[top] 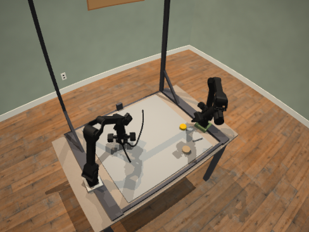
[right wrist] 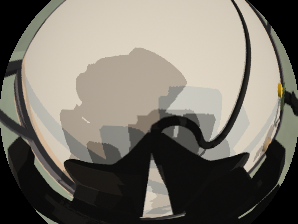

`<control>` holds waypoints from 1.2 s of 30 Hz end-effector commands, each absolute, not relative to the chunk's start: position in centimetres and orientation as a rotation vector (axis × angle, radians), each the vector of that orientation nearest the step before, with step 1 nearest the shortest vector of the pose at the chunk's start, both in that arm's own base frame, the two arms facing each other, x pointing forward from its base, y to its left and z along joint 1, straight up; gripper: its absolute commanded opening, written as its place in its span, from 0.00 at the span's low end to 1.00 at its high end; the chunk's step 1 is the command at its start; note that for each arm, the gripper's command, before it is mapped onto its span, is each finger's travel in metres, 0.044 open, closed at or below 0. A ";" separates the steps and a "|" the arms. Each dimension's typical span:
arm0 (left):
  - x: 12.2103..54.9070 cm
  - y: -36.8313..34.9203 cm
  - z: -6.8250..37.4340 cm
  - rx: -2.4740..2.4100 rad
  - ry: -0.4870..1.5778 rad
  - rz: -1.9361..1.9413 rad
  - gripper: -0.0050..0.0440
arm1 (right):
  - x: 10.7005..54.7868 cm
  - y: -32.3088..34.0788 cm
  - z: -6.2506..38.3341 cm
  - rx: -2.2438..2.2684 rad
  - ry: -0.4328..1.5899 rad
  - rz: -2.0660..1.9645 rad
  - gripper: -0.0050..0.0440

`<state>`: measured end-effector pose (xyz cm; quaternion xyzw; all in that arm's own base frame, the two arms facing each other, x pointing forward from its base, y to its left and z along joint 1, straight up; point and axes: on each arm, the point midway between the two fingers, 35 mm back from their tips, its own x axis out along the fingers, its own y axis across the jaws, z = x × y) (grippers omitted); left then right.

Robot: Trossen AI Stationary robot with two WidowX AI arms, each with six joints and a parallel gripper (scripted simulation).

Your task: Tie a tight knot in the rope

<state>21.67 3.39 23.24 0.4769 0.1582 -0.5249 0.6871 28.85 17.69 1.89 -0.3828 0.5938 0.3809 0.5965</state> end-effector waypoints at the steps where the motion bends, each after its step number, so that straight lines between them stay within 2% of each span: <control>1: 21.6 3.3 23.6 1.075 0.351 -1.167 0.28 | 29.6 18.5 2.5 -0.882 1.357 0.882 0.16; 36: 21.6 3.3 23.6 1.075 0.351 -1.167 0.28 | 34.4 22.4 2.7 -0.881 1.353 0.882 0.16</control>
